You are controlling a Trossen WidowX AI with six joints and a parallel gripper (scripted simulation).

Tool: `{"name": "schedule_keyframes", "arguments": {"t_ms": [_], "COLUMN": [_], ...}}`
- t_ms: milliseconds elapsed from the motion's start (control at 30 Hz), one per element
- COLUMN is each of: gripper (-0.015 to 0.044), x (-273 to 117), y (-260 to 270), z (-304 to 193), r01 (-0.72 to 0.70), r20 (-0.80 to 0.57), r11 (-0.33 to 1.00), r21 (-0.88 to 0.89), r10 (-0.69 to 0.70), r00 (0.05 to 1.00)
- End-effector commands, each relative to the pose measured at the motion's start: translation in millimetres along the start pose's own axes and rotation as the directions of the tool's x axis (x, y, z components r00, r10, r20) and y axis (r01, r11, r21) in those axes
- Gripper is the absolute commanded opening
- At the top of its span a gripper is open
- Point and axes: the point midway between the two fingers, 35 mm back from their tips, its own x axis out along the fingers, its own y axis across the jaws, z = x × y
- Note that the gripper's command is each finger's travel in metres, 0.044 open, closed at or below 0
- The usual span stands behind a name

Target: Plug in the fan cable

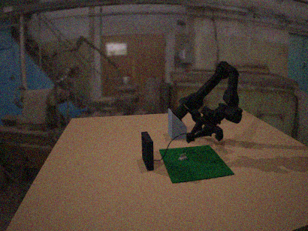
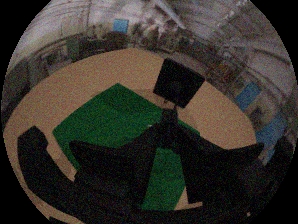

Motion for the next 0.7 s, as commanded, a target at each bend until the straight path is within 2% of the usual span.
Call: {"name": "schedule_keyframes", "arguments": {"t_ms": [0, 667], "gripper": [0.0, 0.0], "x": [-3.8, -25.1], "y": [1.4, 7.5], "z": [1.9, 2.6], "r01": [-0.024, -0.203], "r20": [0.057, 0.309], "r11": [0.999, 0.969], "r21": [0.026, 0.14], "r10": [0.023, 0.152], "r00": [0.998, 0.939]}}
